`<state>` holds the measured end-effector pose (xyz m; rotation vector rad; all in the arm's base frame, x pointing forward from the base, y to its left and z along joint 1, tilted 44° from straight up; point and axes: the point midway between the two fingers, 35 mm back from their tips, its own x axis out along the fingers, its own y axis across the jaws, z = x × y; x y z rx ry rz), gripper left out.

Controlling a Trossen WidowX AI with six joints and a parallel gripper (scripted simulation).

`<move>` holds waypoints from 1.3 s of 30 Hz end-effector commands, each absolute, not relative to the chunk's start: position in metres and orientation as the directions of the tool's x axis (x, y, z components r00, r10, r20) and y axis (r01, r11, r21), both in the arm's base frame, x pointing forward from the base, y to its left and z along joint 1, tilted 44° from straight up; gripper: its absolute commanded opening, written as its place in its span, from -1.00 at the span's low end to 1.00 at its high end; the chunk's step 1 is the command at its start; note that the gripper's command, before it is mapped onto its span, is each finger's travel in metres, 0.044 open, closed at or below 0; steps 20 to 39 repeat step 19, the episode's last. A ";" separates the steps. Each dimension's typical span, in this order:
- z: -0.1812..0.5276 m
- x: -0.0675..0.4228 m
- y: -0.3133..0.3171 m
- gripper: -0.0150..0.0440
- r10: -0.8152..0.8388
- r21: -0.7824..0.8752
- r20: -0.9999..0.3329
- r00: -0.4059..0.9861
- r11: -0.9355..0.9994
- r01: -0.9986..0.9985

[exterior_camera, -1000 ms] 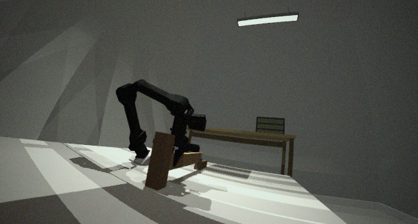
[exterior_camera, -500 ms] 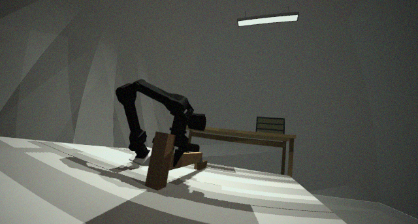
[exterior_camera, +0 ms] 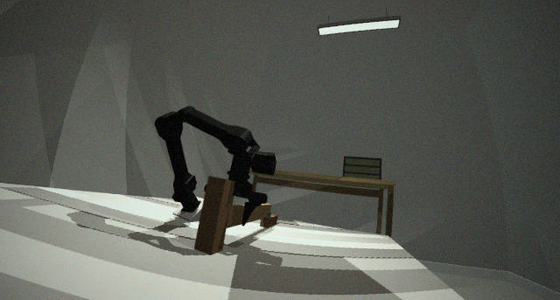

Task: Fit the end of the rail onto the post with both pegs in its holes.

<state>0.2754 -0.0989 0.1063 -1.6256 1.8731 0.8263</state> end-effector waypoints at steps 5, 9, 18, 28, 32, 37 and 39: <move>0.107 0.279 -0.059 1.00 -0.672 0.103 -0.729 -0.134 0.086 -0.991; 0.107 0.279 -0.056 1.00 -0.672 0.103 -0.728 -0.133 0.085 -0.991; 0.107 0.279 -0.056 1.00 -0.672 0.103 -0.728 -0.133 0.085 -0.991; 0.107 0.279 -0.056 1.00 -0.672 0.103 -0.728 -0.133 0.085 -0.991; 0.107 0.279 -0.056 1.00 -0.672 0.103 -0.728 -0.133 0.085 -0.991; 0.107 0.279 -0.056 1.00 -0.672 0.103 -0.728 -0.133 0.085 -0.991; 0.107 0.279 -0.056 1.00 -0.672 0.103 -0.728 -0.133 0.085 -0.991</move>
